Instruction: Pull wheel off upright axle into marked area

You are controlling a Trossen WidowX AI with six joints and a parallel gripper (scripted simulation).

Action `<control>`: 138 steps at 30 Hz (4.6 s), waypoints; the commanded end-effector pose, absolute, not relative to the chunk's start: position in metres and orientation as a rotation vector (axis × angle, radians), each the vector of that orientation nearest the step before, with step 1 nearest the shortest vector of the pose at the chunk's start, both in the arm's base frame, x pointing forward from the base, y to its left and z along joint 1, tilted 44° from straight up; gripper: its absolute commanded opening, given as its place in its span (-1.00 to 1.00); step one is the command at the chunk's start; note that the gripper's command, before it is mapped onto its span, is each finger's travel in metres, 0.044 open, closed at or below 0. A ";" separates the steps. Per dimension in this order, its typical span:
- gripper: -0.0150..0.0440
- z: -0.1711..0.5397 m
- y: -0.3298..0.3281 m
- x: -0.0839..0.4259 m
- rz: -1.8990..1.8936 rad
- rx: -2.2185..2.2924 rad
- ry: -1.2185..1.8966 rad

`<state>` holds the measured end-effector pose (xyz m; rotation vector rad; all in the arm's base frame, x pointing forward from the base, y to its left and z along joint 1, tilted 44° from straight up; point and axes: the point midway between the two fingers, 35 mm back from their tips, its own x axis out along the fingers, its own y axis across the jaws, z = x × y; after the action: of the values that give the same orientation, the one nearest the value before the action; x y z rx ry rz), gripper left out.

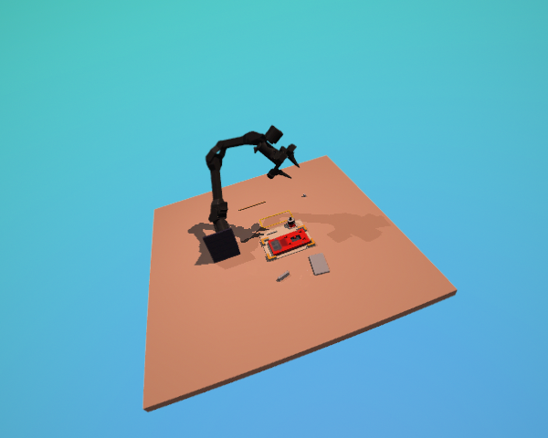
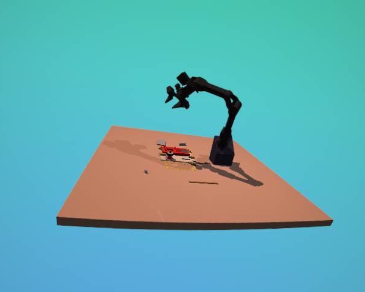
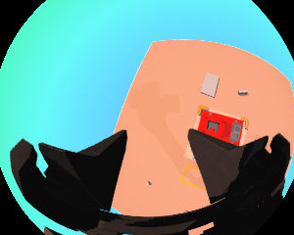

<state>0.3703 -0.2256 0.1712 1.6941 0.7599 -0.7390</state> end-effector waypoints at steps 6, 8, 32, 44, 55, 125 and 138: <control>0.53 0.101 -0.146 0.389 -0.721 1.818 1.124; 0.53 0.086 -0.127 0.390 -0.725 1.838 1.210; 0.53 0.017 -0.029 0.370 -0.801 1.909 1.610; 0.53 -0.028 0.015 0.375 -0.798 1.911 1.613; 0.10 -0.025 0.013 0.375 -0.799 1.900 1.616; -0.49 -0.010 -0.002 0.373 -0.799 1.906 1.613; -0.49 -0.007 -0.005 0.373 -0.799 1.907 1.613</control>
<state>0.3722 -0.0022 -0.0092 1.9030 1.6188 -0.8025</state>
